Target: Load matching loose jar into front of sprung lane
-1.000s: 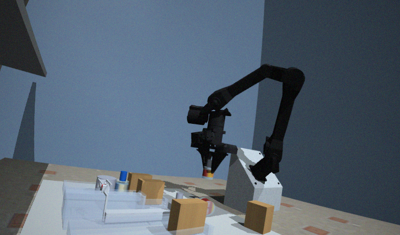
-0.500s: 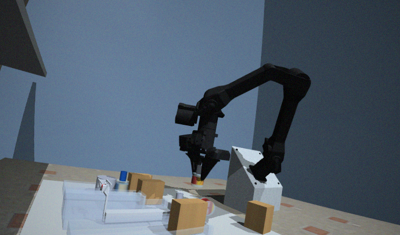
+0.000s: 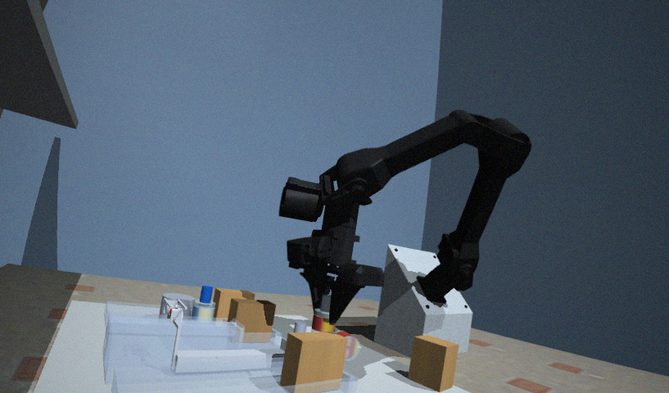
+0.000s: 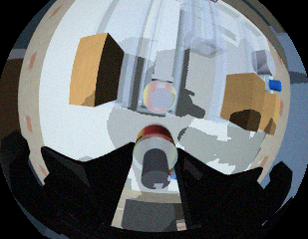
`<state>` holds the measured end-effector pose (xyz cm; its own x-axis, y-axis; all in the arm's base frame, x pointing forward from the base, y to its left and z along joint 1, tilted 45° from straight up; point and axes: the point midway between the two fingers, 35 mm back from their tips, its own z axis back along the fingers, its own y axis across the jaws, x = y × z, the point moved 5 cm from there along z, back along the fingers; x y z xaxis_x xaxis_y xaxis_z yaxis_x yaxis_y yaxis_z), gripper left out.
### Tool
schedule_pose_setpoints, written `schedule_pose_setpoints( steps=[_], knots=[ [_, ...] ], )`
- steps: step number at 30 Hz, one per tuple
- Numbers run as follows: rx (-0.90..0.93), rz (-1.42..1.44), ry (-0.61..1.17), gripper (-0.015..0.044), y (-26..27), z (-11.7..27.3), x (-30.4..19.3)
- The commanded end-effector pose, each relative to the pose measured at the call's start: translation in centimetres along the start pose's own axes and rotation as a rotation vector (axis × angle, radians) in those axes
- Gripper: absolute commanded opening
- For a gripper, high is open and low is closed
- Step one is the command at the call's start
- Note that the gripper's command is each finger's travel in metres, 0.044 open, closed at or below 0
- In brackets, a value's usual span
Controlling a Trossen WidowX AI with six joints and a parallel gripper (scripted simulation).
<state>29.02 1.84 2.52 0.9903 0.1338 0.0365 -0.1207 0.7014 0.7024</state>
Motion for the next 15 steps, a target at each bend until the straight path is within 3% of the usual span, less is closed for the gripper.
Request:
schedule_pose_setpoints(
  steps=[1,15],
  knots=[
    [0.002,-0.004,-0.008,0.0,0.1,-0.3,0.3],
    [0.004,-0.004,-0.008,0.0,0.1,-2.4,0.4]
  ],
)
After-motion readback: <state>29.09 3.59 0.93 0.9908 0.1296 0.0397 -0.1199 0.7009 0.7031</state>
